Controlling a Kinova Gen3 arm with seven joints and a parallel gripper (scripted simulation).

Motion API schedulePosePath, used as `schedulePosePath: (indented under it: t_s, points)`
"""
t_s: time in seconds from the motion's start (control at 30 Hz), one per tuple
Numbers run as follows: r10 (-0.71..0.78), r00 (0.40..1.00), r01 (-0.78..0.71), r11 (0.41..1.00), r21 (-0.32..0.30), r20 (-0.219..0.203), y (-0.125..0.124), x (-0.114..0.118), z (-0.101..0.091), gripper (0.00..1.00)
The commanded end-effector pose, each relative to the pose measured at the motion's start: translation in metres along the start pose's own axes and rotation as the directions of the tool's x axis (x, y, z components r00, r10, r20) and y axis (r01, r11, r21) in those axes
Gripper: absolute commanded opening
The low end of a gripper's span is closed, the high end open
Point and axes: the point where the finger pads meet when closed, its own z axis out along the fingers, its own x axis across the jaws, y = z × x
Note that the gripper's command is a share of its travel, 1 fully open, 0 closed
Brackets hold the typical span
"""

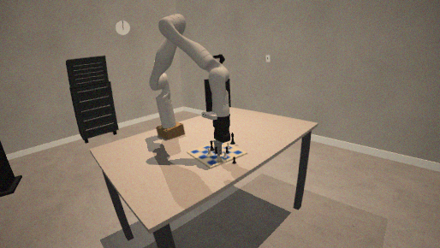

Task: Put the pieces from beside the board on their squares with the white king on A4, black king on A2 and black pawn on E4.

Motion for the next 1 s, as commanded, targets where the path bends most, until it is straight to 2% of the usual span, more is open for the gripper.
schedulePosePath:
  t_s: [0.0, 0.93, 0.97]
  points:
    - [0.001, 1.0, -0.001, 1.0, 0.001, 0.006, -0.0009, -0.0019, 0.0008, 0.0]
    - [0.001, 1.0, -0.001, 1.0, 0.001, 0.006, -0.0009, -0.0019, 0.0008, 0.0]
    - [0.001, 1.0, -0.001, 1.0, 0.001, 0.006, -0.0009, -0.0019, 0.0008, 0.16]
